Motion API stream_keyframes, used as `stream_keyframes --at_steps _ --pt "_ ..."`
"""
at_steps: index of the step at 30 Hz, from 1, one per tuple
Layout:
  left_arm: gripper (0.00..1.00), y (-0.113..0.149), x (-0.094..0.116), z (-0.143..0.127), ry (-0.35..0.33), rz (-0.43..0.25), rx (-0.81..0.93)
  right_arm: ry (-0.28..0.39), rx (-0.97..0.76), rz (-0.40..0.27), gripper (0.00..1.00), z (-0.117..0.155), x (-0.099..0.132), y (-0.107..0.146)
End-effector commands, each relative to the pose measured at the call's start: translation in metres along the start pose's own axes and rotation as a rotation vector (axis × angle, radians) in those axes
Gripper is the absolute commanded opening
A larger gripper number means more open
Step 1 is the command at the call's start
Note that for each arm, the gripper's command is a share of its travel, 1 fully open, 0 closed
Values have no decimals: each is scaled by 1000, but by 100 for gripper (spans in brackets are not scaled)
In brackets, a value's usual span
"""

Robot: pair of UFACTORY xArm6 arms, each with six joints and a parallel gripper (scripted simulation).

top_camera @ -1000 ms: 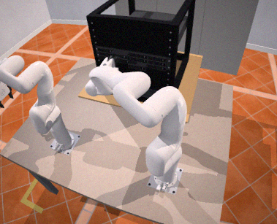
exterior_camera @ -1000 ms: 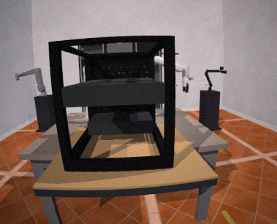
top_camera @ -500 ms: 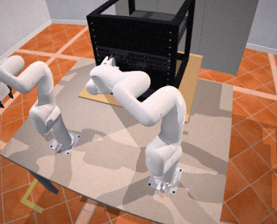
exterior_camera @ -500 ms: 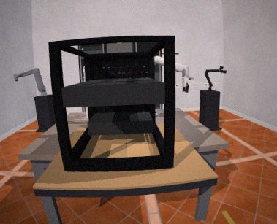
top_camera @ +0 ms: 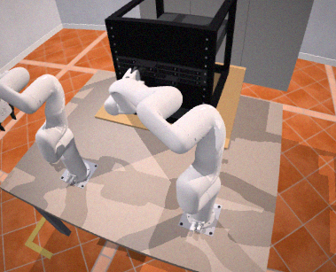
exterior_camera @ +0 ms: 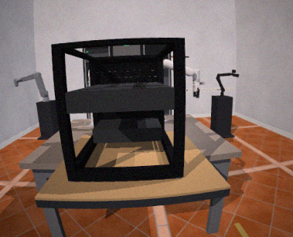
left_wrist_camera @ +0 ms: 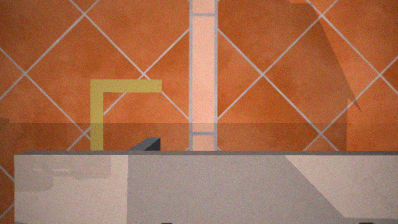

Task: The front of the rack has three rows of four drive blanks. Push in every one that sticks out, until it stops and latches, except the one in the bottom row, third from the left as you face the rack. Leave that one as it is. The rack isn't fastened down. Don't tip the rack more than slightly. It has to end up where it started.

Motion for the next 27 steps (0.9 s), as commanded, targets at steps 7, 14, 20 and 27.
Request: stream_keyframes --at_steps 7,14,20,27 --pt "100 -1 2 0 0 5 0 -2 -4 0 0 -2 -9 0" --pt "100 -1 2 0 0 5 0 -2 -4 0 0 -2 -10 0" --pt "100 -1 2 0 0 5 0 -2 -4 0 0 -2 -12 0" --pt "100 -1 2 0 0 5 0 -2 -4 0 0 -2 -19 0"
Point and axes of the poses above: on each arm, the point where the finger pads meet when closed, its own x axis back along the fingers, its own z axis across the jaws, y = z × x, the point moved 10 cm from there along x, back along the fingers
